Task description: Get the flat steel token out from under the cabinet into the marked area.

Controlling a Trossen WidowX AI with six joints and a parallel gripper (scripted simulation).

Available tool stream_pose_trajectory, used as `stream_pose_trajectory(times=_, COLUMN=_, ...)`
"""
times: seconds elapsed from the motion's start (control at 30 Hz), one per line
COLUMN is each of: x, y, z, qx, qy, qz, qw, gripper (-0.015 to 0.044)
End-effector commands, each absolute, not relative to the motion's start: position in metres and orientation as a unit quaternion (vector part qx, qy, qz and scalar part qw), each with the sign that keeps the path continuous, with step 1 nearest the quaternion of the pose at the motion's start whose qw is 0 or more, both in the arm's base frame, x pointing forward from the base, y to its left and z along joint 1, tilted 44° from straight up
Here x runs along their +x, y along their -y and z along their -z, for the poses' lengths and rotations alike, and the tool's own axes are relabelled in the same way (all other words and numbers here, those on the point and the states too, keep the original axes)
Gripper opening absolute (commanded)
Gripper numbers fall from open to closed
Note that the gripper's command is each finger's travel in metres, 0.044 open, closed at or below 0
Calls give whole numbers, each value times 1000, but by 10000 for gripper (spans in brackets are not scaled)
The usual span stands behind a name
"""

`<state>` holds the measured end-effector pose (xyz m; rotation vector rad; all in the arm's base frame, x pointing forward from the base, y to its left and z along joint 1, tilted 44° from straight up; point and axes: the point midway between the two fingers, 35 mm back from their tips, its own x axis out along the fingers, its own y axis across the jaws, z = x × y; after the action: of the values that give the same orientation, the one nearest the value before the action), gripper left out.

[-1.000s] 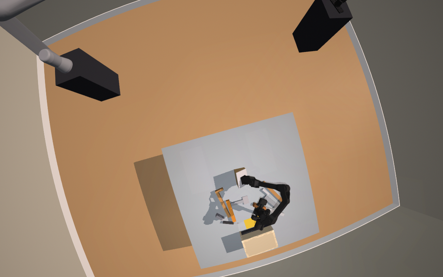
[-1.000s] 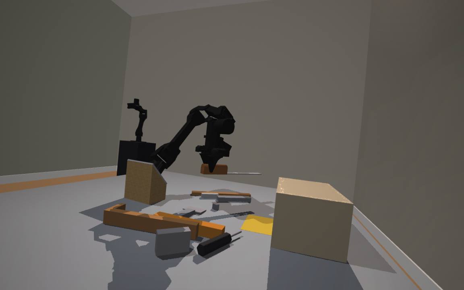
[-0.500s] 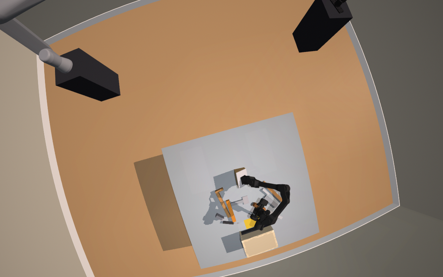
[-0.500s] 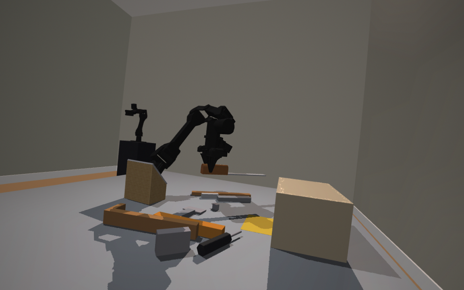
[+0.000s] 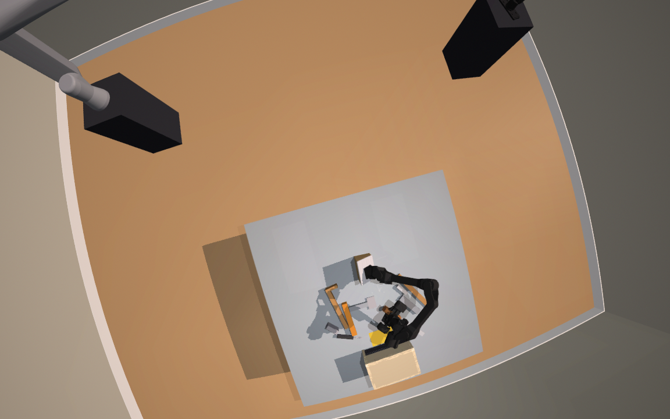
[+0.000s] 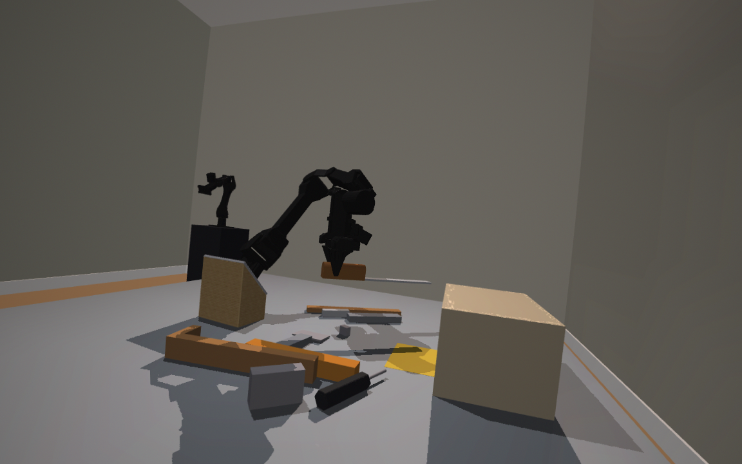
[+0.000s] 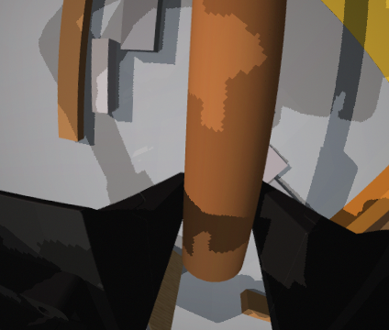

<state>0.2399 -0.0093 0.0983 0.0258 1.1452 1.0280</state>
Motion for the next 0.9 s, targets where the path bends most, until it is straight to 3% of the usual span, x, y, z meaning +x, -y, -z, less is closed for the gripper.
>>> stream_pose_trajectory(times=0.0, x=240, y=10, z=-99, qx=28, qy=-524, qz=-454, qw=720, gripper=0)
stream_pose_trajectory(times=0.87, x=240, y=10, z=-99, qx=103, qy=-568, qz=-397, qw=713, gripper=0)
